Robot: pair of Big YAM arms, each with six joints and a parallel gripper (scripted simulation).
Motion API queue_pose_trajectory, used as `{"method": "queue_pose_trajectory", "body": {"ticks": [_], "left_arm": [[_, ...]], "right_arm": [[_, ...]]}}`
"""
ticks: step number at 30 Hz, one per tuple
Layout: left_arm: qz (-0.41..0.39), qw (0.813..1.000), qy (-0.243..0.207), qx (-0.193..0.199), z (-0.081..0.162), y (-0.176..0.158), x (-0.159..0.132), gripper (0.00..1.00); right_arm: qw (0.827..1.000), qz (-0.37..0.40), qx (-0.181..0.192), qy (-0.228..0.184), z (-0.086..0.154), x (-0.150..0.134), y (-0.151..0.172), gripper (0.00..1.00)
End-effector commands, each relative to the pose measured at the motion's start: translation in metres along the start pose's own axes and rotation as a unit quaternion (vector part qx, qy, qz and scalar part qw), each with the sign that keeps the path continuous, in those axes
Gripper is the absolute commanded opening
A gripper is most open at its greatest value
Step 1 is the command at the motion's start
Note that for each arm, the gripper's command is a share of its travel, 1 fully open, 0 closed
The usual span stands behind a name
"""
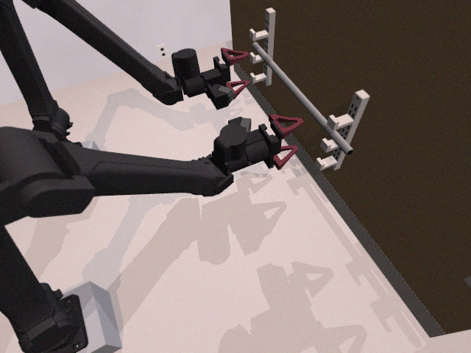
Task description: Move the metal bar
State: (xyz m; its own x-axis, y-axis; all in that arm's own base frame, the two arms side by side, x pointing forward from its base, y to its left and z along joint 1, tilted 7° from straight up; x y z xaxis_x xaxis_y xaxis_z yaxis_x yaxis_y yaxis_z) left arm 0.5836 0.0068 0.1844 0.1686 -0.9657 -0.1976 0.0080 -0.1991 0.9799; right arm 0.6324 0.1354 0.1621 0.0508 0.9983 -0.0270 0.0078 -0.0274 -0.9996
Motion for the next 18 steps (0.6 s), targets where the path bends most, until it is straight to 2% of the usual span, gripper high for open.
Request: {"method": "queue_pose_trajectory", "body": {"ticks": [1,18], "left_arm": [[0.003,1.0,0.008,0.026,-0.0167,0.0197,-0.0049,1.0],[0.003,1.0,0.008,0.025,-0.017,0.0201,-0.005,1.0]], "right_arm": [[0.999,-0.013,-0.042,-0.006,-0.0147,0.013,-0.041,1.0],[0.999,-0.013,-0.042,-0.005,-0.0151,0.0134,-0.0466,1.0]]}}
Point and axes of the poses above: on each arm, the point where the finger pads meet when closed, its own z axis back along the fingers, its own y axis across the jaws, x = y × z, the point moved 4 cm from there along z, back along the fingers, and after that the axes turned 5 degrees about -z, right-handed, at the moved point
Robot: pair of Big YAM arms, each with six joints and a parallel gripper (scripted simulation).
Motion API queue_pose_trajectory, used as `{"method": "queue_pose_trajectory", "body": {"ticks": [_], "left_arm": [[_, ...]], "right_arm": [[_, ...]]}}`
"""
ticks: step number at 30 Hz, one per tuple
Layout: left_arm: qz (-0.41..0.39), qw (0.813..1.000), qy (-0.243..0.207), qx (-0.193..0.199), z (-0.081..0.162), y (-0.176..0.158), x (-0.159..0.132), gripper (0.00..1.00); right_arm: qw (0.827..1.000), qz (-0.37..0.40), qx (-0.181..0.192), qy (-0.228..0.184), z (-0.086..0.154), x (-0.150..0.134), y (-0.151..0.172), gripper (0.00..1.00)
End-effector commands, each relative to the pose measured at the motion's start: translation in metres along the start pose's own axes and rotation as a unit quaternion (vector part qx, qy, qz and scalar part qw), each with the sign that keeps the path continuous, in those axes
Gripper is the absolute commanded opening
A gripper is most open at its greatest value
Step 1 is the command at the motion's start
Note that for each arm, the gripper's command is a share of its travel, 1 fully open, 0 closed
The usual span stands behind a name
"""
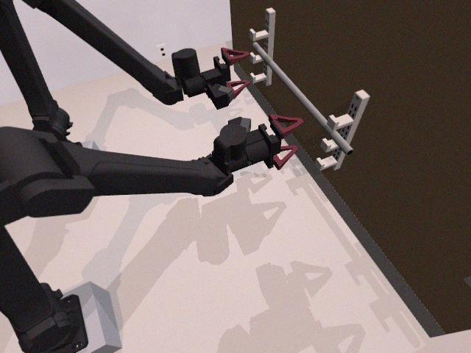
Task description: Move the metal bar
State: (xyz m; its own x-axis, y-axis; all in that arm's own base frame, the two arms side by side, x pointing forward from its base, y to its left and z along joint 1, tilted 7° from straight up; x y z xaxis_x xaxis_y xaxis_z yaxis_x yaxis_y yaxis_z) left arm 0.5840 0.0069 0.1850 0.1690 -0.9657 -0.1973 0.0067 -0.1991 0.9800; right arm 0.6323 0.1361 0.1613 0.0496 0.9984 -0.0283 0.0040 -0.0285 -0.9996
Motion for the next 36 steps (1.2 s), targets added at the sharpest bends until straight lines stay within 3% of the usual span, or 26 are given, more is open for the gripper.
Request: {"method": "queue_pose_trajectory", "body": {"ticks": [1,36], "left_arm": [[0.003,1.0,0.007,0.024,-0.0166,0.0195,-0.0048,1.0],[0.002,1.0,0.006,0.019,-0.0258,0.0195,-0.0049,1.0]], "right_arm": [[0.999,-0.014,-0.043,-0.005,-0.0151,0.0127,-0.0479,1.0],[0.999,-0.015,-0.045,-0.003,-0.024,0.0122,-0.0555,1.0]]}}
Point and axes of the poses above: on each arm, the point where the finger pads meet when closed, its own z axis back along the fingers, its own y axis across the jaws, x = y × z, the point moved 4 cm from there along z, back along the fingers, and after that the axes turned 5 degrees about -z, right-handed, at the moved point
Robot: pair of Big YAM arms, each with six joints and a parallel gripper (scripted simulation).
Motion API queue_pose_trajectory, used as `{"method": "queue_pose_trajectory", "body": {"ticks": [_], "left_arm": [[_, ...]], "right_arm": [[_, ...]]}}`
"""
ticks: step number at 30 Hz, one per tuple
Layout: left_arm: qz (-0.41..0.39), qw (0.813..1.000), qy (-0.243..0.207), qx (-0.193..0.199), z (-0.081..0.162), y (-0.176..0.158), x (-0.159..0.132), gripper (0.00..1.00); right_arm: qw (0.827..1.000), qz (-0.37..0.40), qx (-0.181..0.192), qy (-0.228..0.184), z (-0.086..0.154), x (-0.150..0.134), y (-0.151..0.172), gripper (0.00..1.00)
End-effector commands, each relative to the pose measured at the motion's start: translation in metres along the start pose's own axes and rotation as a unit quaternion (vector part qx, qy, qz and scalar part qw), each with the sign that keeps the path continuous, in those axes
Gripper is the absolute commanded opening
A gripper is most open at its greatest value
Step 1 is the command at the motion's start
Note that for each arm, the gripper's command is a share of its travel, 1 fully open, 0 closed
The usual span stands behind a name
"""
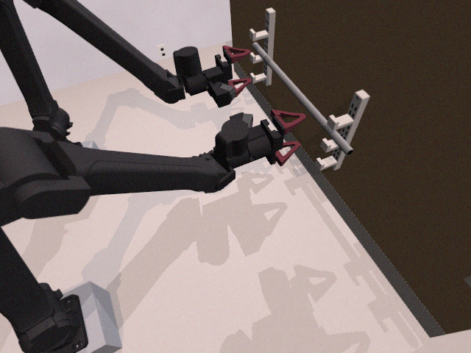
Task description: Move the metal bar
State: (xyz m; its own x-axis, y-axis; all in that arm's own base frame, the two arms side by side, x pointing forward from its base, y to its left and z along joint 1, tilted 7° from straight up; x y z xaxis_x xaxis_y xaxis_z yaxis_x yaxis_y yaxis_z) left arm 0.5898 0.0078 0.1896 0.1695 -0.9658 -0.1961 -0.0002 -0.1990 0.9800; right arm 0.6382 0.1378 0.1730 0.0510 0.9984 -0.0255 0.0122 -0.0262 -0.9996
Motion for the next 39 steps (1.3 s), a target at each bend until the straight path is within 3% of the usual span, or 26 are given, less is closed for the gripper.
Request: {"method": "queue_pose_trajectory", "body": {"ticks": [1,39], "left_arm": [[0.001,1.0,0.006,0.016,-0.021,0.015,-0.004,1.0],[0.0,1.0,0.005,0.01,-0.065,0.011,-0.003,1.0]], "right_arm": [[0.999,-0.014,-0.041,-0.003,-0.02,0.011,-0.044,1.0],[0.999,-0.01,-0.031,0.002,-0.063,0.001,-0.031,1.0]]}}
Point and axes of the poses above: on each arm, the point where the finger pads meet when closed, its own z axis back along the fingers, its own y axis across the jaws, x = y × z, the point moved 4 cm from there along z, back along the fingers, and after that the axes turned 5 degrees about -z, right-handed, at the moved point
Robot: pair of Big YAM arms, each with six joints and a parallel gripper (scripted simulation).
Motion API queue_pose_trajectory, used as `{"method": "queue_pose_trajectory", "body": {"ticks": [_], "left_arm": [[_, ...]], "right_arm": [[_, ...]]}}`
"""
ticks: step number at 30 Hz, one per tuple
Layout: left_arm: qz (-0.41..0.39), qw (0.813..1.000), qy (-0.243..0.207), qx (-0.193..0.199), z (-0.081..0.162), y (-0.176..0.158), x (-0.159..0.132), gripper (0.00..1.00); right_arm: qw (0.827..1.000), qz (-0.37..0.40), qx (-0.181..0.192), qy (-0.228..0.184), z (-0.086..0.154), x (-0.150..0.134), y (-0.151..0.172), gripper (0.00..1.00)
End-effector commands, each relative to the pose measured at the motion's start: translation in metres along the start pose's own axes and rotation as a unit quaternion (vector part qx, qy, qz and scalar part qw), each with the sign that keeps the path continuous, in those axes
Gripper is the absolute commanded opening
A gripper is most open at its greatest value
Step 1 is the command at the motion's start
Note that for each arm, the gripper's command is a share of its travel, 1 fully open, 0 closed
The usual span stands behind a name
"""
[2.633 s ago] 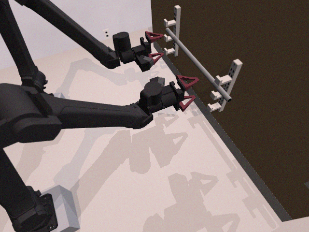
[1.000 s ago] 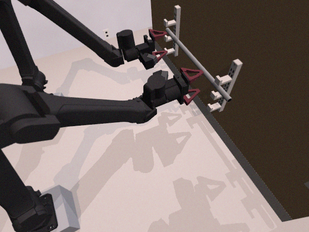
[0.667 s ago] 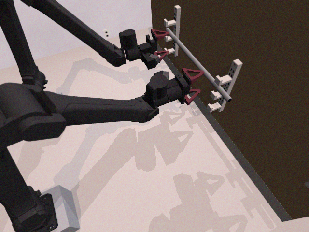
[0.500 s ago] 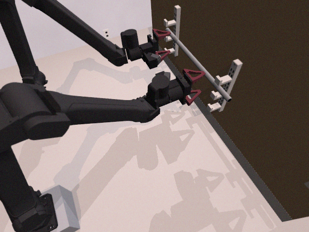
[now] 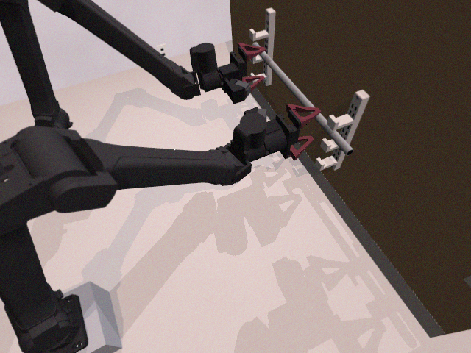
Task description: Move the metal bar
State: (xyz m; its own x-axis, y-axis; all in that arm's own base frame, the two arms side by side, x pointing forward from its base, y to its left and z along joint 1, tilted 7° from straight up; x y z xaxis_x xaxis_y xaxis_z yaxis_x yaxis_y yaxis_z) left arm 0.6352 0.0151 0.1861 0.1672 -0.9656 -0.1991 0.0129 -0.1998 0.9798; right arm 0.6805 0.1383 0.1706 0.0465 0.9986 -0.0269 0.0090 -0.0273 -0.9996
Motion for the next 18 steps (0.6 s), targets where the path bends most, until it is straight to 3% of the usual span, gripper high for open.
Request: {"method": "queue_pose_trajectory", "body": {"ticks": [1,18], "left_arm": [[0.002,1.0,0.006,0.016,-0.02,0.016,-0.005,1.0],[0.002,1.0,0.006,0.016,-0.04,0.016,-0.005,1.0]], "right_arm": [[0.999,-0.011,-0.033,0.004,-0.022,-0.002,-0.034,1.0],[0.999,-0.011,-0.032,0.005,-0.042,-0.004,-0.033,1.0]]}}
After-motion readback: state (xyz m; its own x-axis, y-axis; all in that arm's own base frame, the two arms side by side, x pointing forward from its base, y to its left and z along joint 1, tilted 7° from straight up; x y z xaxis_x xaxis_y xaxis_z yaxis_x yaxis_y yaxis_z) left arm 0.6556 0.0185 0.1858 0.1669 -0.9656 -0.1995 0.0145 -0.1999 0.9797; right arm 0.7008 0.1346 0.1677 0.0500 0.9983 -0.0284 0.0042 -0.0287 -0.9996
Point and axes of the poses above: on each arm, the point where the finger pads meet when closed, its own z axis back along the fingers, its own y axis across the jaws, x = y × z, the point moved 4 cm from there along z, back along the fingers, and after that the axes turned 5 degrees about -z, right-handed, at the moved point
